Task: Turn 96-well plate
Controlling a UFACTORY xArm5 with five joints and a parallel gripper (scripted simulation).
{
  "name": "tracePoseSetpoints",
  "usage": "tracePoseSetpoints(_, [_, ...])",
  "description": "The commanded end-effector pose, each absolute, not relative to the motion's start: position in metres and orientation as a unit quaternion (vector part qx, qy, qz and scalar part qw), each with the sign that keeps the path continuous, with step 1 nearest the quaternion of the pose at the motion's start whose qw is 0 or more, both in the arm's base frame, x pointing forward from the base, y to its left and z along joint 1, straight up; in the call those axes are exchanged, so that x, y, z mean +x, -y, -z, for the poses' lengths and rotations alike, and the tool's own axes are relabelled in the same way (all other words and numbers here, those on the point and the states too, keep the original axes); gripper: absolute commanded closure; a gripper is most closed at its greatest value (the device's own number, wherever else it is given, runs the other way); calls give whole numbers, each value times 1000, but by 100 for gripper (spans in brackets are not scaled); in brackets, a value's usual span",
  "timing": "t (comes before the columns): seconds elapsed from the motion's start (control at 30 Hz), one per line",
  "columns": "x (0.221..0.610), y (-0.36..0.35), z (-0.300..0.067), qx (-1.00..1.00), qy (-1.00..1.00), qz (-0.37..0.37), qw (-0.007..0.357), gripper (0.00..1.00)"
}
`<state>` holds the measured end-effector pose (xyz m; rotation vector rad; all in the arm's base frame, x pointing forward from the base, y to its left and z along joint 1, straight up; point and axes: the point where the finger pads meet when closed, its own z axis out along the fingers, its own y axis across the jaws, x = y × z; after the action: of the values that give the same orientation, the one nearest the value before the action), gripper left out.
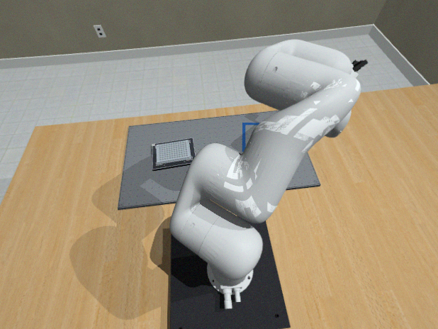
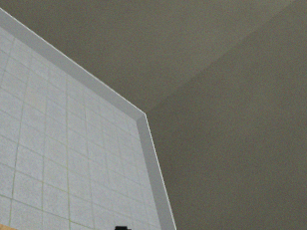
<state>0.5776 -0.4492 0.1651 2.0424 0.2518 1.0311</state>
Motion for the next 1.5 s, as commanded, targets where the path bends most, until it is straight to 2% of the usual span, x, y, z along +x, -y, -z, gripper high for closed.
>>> tracePoseSetpoints(0.0, [578, 450, -168, 809, -100, -410, 409, 0])
tracePoseSetpoints(0.53, [578, 450, -168, 809, -100, -410, 409, 0])
tracePoseSetpoints(0.6, [584, 442, -170, 824, -97, -409, 380, 0])
tracePoseSetpoints(0.73, [591, 432, -174, 824, -97, -409, 380, 0])
tracePoseSetpoints(0.8, [596, 423, -175, 839, -94, -405, 350, 0])
tracePoseSetpoints(0.93, [601, 412, -177, 840, -94, -405, 350, 0])
tracePoseSetpoints(1.0, [605, 403, -178, 855, -91, -398, 320, 0])
tracePoseSetpoints(1.13, [609, 394, -180, 855, -91, -398, 320, 0])
tracePoseSetpoints(1.2, [612, 384, -181, 869, -88, -390, 291, 0])
tracePoseSetpoints(1.33, [616, 370, -183, 869, -88, -390, 291, 0])
tracePoseSetpoints(1.4, [618, 360, -184, 883, -84, -380, 263, 0])
tracePoseSetpoints(1.47, [620, 351, -186, 883, -84, -380, 263, 0])
